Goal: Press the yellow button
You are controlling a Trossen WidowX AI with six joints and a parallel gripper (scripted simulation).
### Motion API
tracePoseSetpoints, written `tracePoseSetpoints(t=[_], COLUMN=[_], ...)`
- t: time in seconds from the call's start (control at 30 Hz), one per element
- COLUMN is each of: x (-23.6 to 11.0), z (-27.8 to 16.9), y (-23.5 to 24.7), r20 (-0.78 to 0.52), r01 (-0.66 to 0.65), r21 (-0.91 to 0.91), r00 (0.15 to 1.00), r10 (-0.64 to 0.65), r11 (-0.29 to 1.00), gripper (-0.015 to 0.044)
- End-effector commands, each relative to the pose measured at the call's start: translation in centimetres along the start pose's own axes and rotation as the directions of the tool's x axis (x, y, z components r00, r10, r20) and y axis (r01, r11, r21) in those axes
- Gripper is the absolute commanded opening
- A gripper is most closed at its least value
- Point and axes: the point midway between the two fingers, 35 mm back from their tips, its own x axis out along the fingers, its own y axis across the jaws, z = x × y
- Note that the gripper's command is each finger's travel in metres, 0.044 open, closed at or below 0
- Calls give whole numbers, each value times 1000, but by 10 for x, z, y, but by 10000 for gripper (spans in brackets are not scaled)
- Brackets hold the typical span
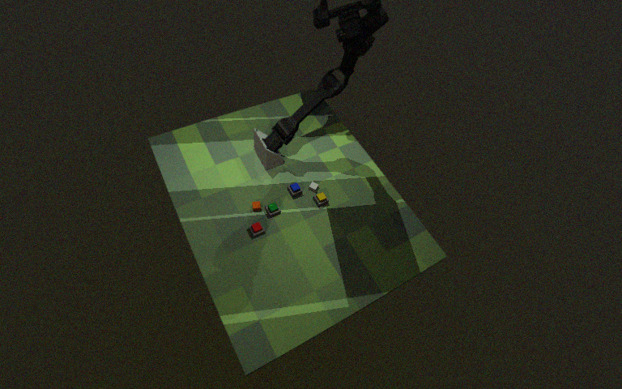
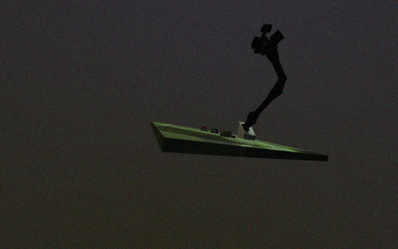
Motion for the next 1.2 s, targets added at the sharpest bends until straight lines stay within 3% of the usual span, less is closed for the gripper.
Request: tracePoseSetpoints(t=[0.0, 0.13, 0.3, 0.47, 0.63, 0.9, 1.17], x=[-10, -32, -75, -134, -206, -337, -472], z=[75, 139, 211, 271, 313, 340, 308], y=[21, 41, 70, 102, 135, 187, 230], r20=[246, 449, 668, 824, 897, 813, 471], r01=[-70, -176, -355, -554, -731, -864, -707], r21=[71, 111, 109, 31, -120, -441, -593], r00=[968, 887, 718, 485, 210, -269, -692], r10=[51, 109, 196, 292, 389, 516, 547], r11=[995, 978, 929, 832, 671, 244, -384], gripper=[400, 400, 400, 400, 400, 400, 400])
